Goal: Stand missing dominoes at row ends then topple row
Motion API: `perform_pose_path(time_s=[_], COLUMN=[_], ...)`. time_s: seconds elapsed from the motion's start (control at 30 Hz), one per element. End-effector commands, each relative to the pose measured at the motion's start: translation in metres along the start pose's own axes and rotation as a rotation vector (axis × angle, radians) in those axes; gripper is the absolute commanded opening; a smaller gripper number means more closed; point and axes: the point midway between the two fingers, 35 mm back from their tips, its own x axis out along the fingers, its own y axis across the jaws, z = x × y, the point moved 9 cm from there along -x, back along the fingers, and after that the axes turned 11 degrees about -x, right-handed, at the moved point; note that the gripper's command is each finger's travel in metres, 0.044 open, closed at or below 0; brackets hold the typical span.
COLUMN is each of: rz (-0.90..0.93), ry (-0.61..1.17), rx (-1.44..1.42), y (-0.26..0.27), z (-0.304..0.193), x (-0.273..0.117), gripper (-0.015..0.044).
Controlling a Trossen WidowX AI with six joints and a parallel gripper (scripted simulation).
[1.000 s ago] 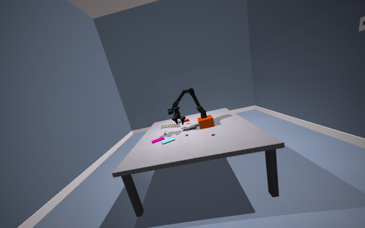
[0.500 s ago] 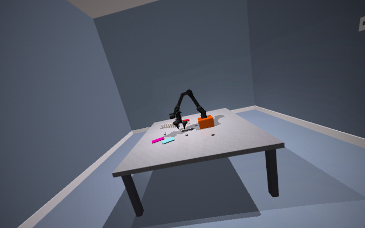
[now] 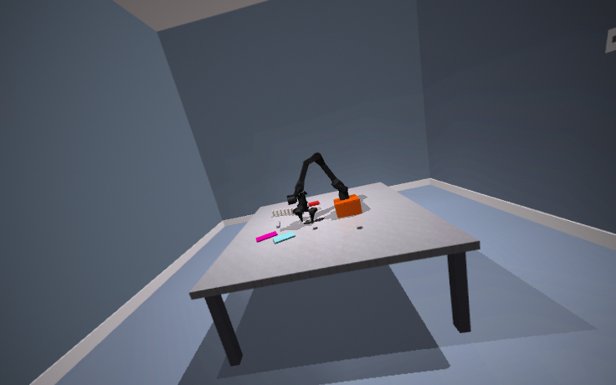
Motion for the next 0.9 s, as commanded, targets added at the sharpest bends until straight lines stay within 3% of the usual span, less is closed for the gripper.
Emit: perform_pose_path(time_s=[0.0, 0.43, 0.77, 0.87], rz=[-0.003, -0.003, -0.003, -0.003], ry=[0.001, 0.001, 0.001, 0.001], rx=[-0.003, -0.003, -0.003, -0.003], y=[0.0, 0.0, 0.0, 0.002], z=[0.0, 0.0, 0.0, 0.002], x=[0.002, 0.002, 0.0, -0.031], gripper=[0.044, 0.0107, 0.0107, 0.0107])
